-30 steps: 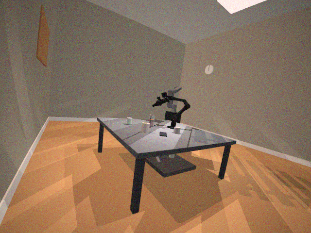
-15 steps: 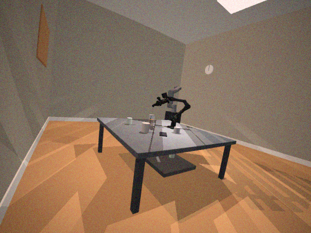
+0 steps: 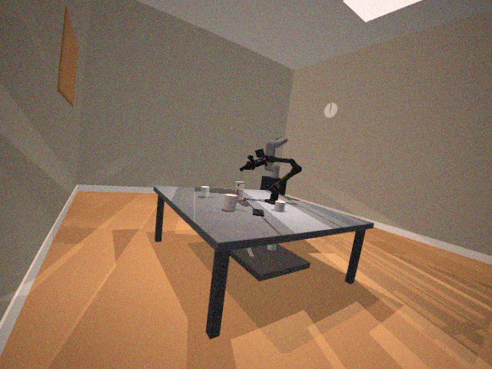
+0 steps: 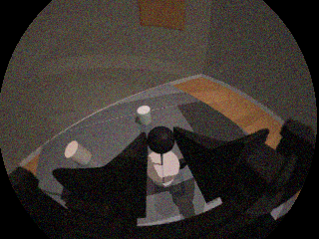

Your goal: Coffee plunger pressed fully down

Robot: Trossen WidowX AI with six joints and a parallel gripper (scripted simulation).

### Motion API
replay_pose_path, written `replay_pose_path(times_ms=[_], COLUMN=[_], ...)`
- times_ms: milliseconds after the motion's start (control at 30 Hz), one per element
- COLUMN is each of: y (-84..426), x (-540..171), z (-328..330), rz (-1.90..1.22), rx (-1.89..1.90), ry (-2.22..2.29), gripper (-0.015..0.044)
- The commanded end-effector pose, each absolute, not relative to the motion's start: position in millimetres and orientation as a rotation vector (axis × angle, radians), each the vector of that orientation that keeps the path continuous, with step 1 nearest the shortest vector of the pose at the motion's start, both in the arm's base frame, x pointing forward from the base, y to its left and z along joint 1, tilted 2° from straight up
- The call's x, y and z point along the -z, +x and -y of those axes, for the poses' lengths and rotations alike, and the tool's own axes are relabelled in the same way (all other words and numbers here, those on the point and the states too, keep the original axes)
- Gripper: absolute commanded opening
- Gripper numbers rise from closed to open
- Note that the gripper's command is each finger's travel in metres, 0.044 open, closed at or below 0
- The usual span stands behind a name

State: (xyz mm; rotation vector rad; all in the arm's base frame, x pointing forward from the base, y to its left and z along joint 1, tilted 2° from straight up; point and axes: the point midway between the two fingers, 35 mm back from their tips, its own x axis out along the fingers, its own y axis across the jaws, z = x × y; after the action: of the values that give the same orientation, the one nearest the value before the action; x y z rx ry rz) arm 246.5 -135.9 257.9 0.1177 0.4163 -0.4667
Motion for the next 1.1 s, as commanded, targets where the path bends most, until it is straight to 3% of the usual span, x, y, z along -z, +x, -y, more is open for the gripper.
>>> replay_pose_path(times_ms=[0,1067], y=[246,257], x=[-228,-180], z=[136,139], rz=[-0.477,-0.476], rx=[0.469,0.469], ry=[0.142,0.142], gripper=[0.0130,0.0130])
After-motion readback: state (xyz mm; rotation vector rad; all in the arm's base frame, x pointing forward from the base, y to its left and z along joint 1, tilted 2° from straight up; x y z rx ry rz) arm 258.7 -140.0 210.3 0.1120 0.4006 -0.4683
